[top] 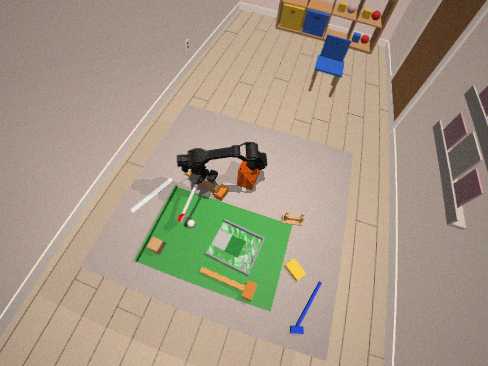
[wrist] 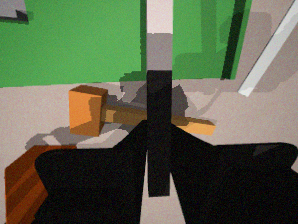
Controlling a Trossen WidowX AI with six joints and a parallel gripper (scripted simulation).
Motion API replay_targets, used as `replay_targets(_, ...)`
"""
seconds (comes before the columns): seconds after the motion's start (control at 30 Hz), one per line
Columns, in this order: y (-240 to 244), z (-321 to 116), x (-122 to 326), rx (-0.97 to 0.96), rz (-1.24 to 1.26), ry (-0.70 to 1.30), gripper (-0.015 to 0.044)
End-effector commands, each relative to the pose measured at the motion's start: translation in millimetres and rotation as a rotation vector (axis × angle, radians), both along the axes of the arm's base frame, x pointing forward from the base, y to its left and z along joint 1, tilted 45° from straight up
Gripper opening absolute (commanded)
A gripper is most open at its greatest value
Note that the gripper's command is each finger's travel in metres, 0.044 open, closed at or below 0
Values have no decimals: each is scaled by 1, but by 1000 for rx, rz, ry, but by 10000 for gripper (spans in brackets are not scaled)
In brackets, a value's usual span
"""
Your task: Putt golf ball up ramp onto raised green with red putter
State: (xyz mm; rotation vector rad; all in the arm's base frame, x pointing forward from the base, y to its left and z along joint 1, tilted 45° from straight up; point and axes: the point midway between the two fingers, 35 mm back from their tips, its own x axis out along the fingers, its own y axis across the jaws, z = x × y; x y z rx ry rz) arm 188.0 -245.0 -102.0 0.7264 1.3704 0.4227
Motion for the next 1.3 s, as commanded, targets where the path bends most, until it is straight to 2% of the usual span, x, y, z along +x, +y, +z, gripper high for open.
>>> replay_targets(0.0,-8,-15,-14,13,-55,52,0)
replay_targets(0.43,18,-44,-8,15,-58,54,0)
replay_targets(1.27,39,-66,-2,17,-58,53,0)
